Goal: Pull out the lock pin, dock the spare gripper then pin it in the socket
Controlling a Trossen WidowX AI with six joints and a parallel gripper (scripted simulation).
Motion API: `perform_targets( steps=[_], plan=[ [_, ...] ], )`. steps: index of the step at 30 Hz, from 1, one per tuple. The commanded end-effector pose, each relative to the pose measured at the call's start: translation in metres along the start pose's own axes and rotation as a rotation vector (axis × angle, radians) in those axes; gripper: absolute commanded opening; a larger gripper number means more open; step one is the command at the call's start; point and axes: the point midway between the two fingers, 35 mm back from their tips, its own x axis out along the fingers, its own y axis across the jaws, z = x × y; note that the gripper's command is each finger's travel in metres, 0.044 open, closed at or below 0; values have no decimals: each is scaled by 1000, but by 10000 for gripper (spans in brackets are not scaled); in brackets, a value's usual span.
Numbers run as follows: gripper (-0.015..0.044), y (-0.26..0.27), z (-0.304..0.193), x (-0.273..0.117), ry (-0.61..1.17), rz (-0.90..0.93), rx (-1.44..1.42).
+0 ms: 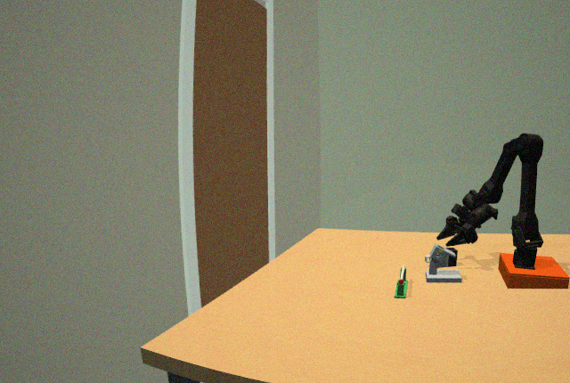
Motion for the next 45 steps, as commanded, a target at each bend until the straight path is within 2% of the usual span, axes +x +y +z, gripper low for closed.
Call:
perform_targets(
  steps=[1,34,44,45],
  plan=[
    [440,0,-7,4,-2,2,-1],
    [440,1,-50,28,-2,2,0],
    [177,1,-50,28,-2,2,0],
    [171,1,-50,28,-2,2,0]
  ],
)
